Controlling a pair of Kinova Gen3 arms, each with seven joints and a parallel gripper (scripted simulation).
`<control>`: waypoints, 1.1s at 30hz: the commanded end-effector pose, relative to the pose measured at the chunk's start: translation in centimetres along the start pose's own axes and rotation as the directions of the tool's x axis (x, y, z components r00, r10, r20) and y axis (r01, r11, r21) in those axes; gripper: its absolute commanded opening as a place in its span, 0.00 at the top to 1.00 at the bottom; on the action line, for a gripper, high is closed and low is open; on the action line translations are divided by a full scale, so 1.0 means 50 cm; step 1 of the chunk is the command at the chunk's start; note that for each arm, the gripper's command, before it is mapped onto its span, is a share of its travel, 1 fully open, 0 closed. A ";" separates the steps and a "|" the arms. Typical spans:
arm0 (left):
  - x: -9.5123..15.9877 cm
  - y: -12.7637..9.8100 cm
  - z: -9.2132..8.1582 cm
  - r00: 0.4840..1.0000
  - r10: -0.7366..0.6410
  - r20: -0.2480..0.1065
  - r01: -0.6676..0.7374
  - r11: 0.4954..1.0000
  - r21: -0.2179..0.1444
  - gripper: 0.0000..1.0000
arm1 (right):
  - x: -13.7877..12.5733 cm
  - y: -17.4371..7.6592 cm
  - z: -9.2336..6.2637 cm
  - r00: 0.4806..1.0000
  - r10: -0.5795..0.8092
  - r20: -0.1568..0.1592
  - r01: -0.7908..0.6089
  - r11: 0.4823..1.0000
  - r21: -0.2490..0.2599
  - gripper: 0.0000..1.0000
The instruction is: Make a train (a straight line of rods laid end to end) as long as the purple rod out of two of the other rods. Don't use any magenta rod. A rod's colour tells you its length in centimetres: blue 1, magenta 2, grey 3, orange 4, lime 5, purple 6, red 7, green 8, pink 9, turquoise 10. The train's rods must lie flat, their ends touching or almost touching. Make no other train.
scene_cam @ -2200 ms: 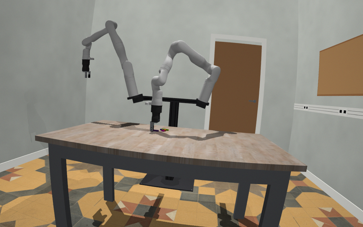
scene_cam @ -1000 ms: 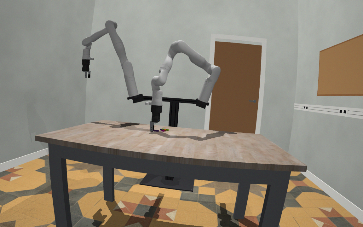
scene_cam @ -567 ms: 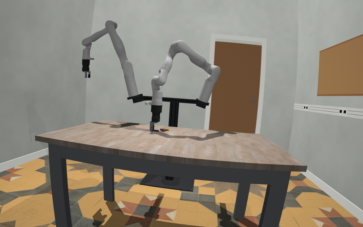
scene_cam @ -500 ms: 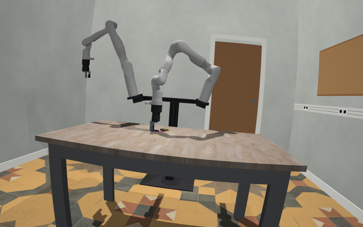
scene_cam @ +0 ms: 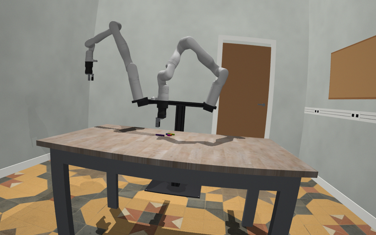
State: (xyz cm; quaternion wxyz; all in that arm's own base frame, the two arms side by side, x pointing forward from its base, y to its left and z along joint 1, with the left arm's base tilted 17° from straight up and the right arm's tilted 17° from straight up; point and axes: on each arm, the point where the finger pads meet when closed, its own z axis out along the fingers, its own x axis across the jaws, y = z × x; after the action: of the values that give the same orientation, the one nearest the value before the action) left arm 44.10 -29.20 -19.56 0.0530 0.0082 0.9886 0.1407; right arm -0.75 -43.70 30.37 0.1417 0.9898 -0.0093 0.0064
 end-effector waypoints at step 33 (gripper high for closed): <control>-0.001 -0.001 -0.070 1.000 0.000 0.001 0.000 1.000 0.001 0.00 | 0.000 0.001 -0.001 1.000 0.000 0.000 0.000 1.000 -0.002 0.00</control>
State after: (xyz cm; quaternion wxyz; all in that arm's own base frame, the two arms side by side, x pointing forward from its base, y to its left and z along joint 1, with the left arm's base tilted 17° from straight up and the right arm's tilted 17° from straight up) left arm 43.73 -30.14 -16.29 0.0530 0.0082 0.9886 0.1408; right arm -0.75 -43.70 30.37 0.1417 0.9898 -0.0093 0.0064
